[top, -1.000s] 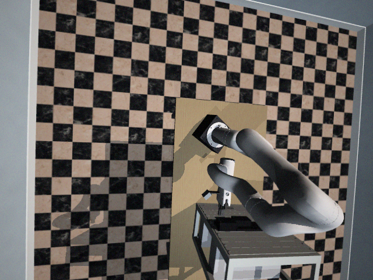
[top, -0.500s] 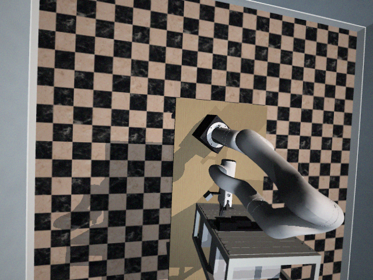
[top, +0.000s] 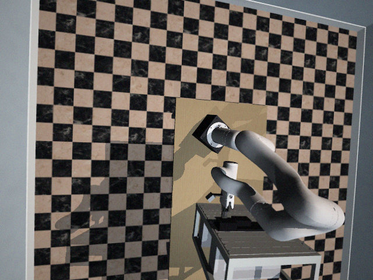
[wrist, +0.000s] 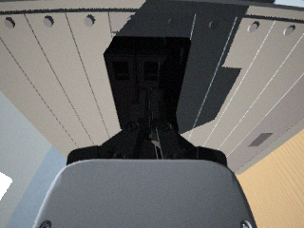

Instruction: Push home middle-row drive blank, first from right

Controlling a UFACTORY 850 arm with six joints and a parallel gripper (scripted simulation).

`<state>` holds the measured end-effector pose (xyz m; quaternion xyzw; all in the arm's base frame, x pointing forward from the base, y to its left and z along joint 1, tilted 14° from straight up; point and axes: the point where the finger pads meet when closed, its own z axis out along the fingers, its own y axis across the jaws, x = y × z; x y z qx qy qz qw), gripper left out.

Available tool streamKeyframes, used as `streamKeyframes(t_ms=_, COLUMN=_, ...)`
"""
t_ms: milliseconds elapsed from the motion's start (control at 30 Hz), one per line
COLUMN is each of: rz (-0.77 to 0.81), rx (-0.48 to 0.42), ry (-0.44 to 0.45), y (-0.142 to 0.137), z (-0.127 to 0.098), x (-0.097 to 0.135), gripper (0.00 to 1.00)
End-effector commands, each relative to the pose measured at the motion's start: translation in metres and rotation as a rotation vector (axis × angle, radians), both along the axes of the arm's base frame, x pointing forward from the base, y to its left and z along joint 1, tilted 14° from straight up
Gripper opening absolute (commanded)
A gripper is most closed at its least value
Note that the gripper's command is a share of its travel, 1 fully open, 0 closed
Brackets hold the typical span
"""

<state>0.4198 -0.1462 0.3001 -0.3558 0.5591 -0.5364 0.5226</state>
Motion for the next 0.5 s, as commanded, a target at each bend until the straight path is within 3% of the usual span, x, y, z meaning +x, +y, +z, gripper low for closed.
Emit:
streamKeyframes(t_ms=0, rz=-0.002, rx=0.000, ry=-0.001, y=0.0028, z=-0.0004, x=0.0034, gripper=0.00)
streamKeyframes(t_ms=467, rz=-0.002, rx=0.000, ry=-0.001, y=0.0096, z=-0.0022, x=0.0101, gripper=0.00)
